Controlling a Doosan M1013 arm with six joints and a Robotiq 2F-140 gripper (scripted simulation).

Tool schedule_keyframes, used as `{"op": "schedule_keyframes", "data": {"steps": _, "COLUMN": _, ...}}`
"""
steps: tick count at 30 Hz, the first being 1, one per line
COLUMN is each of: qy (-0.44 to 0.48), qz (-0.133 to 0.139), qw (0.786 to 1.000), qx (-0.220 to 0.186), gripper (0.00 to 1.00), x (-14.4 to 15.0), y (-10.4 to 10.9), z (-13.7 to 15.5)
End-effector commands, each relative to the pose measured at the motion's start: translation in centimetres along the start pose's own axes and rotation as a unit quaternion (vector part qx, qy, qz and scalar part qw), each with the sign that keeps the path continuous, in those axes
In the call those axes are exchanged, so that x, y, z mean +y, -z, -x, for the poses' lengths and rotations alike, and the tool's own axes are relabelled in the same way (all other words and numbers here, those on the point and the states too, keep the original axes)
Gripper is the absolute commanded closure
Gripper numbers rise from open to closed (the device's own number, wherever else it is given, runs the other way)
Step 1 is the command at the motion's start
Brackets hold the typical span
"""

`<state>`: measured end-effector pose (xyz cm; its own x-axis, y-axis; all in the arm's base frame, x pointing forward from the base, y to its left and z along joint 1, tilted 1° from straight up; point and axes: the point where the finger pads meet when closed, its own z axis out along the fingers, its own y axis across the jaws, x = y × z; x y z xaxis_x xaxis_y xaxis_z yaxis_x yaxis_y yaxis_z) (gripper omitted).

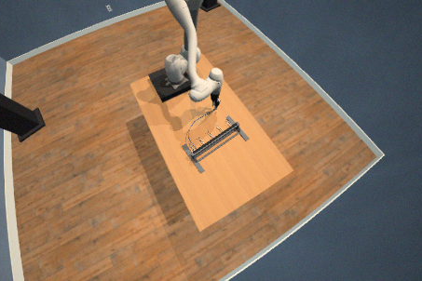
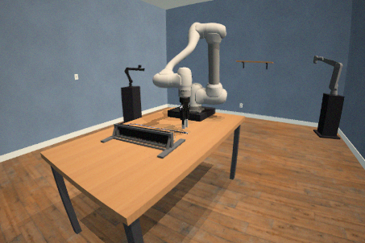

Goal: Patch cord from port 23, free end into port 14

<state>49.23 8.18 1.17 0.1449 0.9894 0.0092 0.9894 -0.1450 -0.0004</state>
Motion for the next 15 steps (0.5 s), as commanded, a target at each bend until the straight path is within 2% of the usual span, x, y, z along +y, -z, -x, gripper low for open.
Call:
{"op": "schedule_keyframes", "data": {"steps": 1, "qy": 0.000, "qz": 0.000, "qw": 1.000, "qx": 0.000, "gripper": 0.78, "x": 0.0, "y": -0.6, "z": 0.0}}
{"op": "schedule_keyframes", "data": {"steps": 15, "qy": 0.000, "qz": 0.000, "qw": 1.000, "qx": 0.000, "gripper": 0.78, "x": 0.0, "y": -2.4, "z": 0.0}}
